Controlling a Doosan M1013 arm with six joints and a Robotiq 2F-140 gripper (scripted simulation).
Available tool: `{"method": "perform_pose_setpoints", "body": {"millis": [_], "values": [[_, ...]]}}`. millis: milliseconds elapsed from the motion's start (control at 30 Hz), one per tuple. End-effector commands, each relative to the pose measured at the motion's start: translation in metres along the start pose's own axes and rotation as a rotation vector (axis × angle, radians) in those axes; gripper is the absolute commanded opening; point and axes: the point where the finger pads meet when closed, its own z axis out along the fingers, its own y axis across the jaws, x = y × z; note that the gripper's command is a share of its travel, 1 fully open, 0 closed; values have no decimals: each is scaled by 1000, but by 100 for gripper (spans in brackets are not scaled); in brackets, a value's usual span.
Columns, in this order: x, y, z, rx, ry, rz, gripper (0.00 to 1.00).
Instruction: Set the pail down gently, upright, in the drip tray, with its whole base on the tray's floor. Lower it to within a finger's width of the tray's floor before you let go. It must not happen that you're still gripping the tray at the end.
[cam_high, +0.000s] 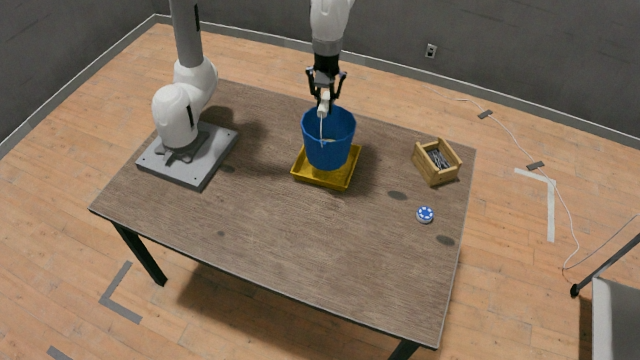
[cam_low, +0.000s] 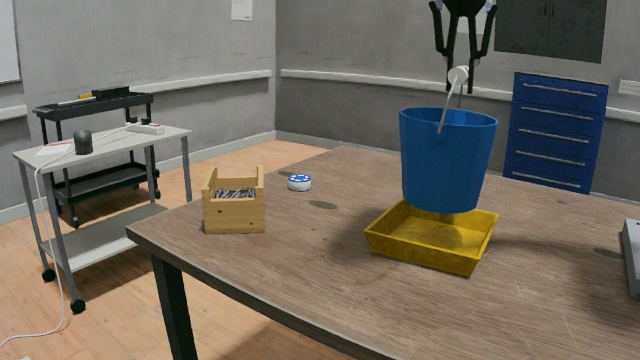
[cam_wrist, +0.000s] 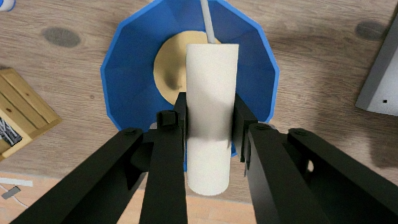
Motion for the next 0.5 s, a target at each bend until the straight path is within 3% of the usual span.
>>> {"method": "perform_pose_setpoints", "body": {"millis": [0,467], "values": [[-3,0,-1,2,0,0,10],[-15,2,-1,2,0,0,10]]}}
